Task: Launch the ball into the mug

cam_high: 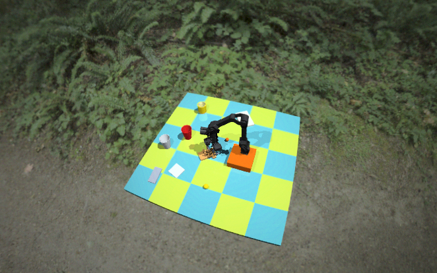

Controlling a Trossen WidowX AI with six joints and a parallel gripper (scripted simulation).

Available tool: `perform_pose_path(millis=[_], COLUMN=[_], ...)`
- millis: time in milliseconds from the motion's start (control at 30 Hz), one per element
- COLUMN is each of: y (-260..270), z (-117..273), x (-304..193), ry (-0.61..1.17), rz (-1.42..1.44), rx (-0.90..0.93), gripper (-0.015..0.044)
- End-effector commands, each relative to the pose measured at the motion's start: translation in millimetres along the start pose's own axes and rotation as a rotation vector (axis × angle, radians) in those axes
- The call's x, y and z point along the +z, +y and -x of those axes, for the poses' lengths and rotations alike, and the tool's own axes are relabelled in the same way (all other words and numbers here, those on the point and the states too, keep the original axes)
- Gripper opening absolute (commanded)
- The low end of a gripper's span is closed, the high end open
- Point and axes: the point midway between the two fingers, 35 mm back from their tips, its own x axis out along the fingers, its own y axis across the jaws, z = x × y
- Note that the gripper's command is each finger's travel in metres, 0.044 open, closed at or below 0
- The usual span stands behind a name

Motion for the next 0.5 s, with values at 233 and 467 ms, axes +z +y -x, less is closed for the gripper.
perform_pose_path(millis=[233, 467], y=[-3, -1], z=[24, 113], x=[-2, -3], ry=[0.0, -0.007], rz=[-0.003, -0.001], rx=[-0.004, -0.011], gripper=[0.0367, 0.044])
